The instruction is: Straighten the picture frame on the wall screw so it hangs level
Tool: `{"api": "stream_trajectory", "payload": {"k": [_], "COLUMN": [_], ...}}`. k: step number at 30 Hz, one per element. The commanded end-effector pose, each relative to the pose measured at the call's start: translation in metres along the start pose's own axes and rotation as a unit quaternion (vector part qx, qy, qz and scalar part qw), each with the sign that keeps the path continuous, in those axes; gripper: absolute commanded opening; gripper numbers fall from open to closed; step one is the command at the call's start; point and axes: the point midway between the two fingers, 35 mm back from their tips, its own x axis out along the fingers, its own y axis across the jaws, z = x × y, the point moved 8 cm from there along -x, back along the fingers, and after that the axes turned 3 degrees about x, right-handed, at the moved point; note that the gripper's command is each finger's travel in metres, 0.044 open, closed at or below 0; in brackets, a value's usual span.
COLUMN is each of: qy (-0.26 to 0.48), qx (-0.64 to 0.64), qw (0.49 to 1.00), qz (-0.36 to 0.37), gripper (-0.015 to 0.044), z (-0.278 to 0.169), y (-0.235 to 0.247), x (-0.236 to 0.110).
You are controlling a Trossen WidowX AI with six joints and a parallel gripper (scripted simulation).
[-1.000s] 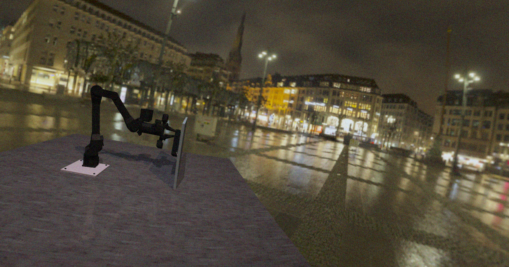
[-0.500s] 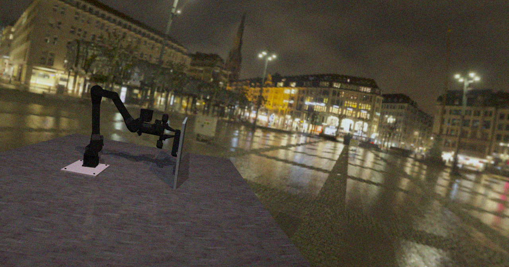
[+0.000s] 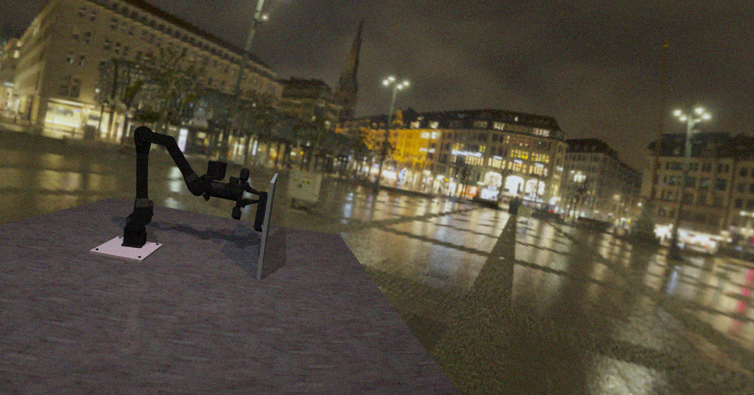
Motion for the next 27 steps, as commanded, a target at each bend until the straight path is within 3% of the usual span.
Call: {"api": "stream_trajectory", "payload": {"k": [1,27], "qy": [-0.001,-0.001], "qx": [0.005,0.005], "qw": [1.000,1.000], "qz": [0.006,0.006], "gripper": [0.0000,0.0000], "z": [0.0004,0.0017], "y": [0.0029,-0.0053], "x": [0.0002,0.0004]}}
